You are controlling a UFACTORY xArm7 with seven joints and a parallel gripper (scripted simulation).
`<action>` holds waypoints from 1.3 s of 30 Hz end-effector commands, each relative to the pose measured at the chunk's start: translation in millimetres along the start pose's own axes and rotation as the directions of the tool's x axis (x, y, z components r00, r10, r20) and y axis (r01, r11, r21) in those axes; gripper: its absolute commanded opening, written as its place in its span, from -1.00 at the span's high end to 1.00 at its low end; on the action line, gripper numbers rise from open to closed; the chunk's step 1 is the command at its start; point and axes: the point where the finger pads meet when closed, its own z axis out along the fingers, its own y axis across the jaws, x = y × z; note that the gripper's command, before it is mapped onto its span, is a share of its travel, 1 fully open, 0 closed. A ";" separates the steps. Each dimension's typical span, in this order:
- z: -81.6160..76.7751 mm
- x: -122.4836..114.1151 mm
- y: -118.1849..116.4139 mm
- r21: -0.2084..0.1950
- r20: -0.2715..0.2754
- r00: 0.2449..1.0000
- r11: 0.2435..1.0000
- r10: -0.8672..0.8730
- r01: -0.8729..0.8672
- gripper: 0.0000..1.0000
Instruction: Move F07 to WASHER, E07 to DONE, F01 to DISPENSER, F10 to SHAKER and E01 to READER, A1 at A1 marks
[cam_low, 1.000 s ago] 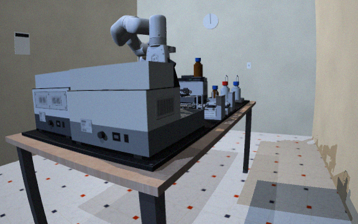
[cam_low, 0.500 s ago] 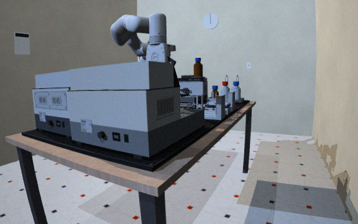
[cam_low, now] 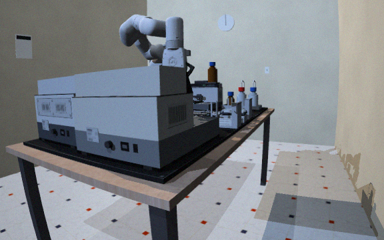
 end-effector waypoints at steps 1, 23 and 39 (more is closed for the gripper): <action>-2.9 7.9 1.9 -0.006 0.006 1.000 1.000 -0.010 0.010 1.00; -2.4 73.1 8.8 -0.005 0.007 0.983 0.983 -0.186 0.186 1.00; -2.0 119.6 13.6 -0.004 0.007 0.943 0.943 -0.333 0.334 1.00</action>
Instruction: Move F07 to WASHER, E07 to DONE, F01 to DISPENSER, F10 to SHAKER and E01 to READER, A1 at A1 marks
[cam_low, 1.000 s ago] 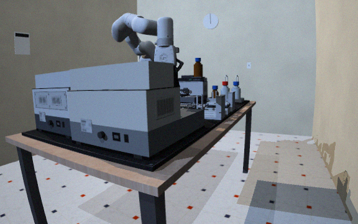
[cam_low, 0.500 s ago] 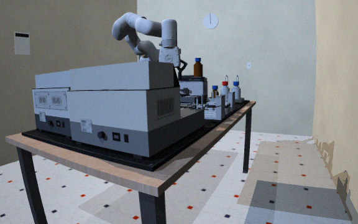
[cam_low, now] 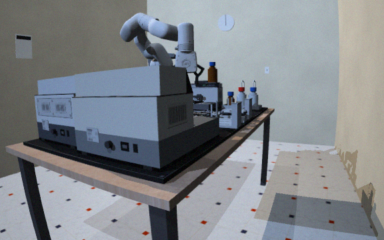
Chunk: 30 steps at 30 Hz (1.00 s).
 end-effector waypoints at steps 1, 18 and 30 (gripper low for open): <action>-2.2 11.7 6.8 -0.003 0.005 1.000 1.000 -0.027 0.027 1.00; -2.0 55.4 26.1 -0.002 0.005 0.984 0.984 -0.178 0.178 1.00; -1.9 83.9 38.7 -0.002 0.005 0.969 0.969 -0.248 0.248 1.00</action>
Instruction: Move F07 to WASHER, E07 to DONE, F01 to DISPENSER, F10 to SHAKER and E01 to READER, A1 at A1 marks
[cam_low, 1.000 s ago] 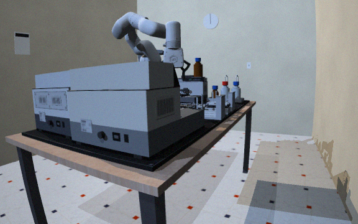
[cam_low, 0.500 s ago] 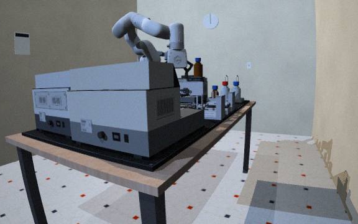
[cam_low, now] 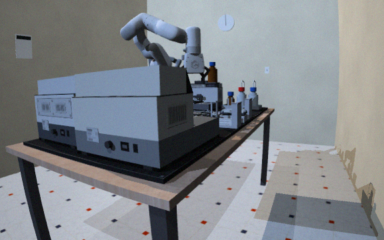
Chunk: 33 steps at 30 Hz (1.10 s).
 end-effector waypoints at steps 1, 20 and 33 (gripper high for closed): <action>-1.9 7.4 7.1 -0.002 0.004 0.999 0.999 -0.037 0.037 1.00; -1.8 52.5 37.4 -0.002 0.004 0.982 0.982 -0.189 0.189 1.00; -1.7 85.1 54.3 -0.001 0.004 0.956 0.956 -0.292 0.292 1.00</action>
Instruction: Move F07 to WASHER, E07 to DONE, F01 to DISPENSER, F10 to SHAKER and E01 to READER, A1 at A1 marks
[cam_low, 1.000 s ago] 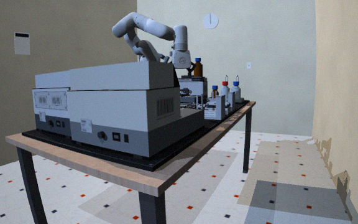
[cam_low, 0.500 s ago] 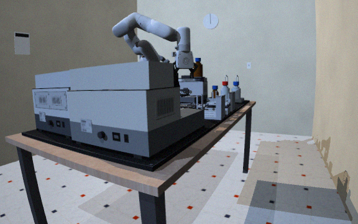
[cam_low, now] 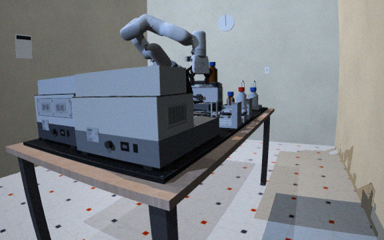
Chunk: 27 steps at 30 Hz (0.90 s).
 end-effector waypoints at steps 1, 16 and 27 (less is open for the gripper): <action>-1.8 5.6 6.0 -0.002 0.004 1.000 1.000 -0.016 0.016 1.00; -1.7 42.5 28.7 -0.001 0.004 0.986 0.986 -0.166 0.166 1.00; -1.7 71.9 46.5 -0.001 0.004 0.972 0.972 -0.236 0.236 1.00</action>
